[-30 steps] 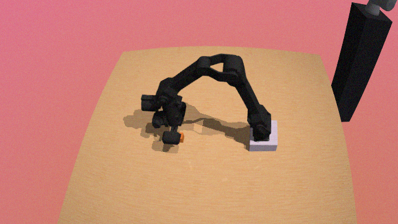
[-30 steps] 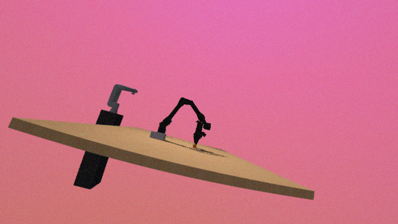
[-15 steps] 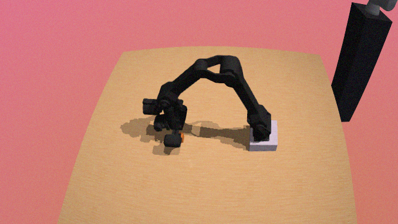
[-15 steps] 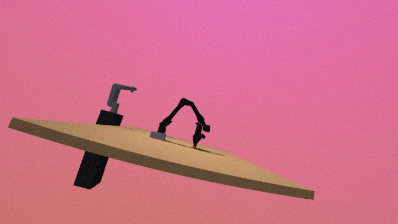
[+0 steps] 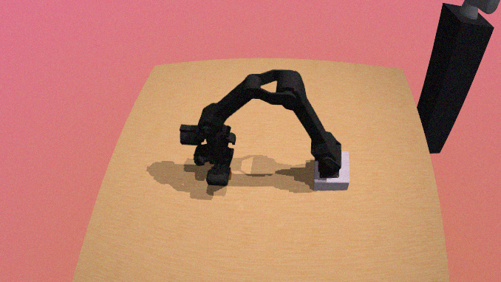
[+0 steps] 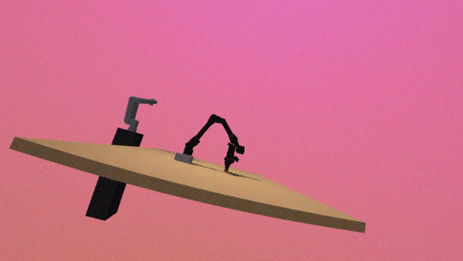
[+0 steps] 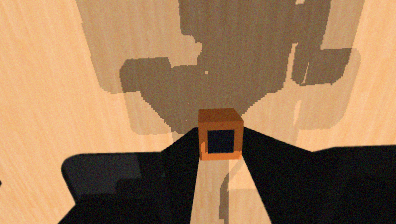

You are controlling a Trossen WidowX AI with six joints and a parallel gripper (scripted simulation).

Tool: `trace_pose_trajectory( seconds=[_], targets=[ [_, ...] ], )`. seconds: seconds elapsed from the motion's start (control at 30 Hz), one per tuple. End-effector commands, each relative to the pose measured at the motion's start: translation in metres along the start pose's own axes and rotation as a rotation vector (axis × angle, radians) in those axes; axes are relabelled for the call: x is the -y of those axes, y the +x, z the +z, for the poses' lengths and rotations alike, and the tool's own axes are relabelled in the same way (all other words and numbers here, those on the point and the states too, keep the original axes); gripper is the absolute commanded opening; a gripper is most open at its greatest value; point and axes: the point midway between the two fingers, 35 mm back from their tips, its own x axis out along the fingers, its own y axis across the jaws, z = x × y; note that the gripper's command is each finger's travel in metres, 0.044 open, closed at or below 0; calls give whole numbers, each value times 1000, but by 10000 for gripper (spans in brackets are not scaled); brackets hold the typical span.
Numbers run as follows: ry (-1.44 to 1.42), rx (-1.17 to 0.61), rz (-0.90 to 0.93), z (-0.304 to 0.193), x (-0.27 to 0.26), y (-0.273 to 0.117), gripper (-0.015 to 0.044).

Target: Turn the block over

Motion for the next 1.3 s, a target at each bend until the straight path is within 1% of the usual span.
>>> trace_pose_trajectory(
  seconds=[0.0, 0.2, 0.23, 0.37, 0.43, 0.6, 1.27],
  targets=[
    [3, 0, -1, 0, 0, 1, 65],
    [3, 0, -1, 0, 0, 1, 25],
    [3, 0, -1, 0, 0, -1, 0],
    [3, 0, -1, 0, 0, -25, 0],
    [3, 0, -1, 0, 0, -30, 0],
    [3, 11, -2, 0, 0, -29, 0],
    [4, 331, -4, 1, 1, -18, 0]
  ],
)
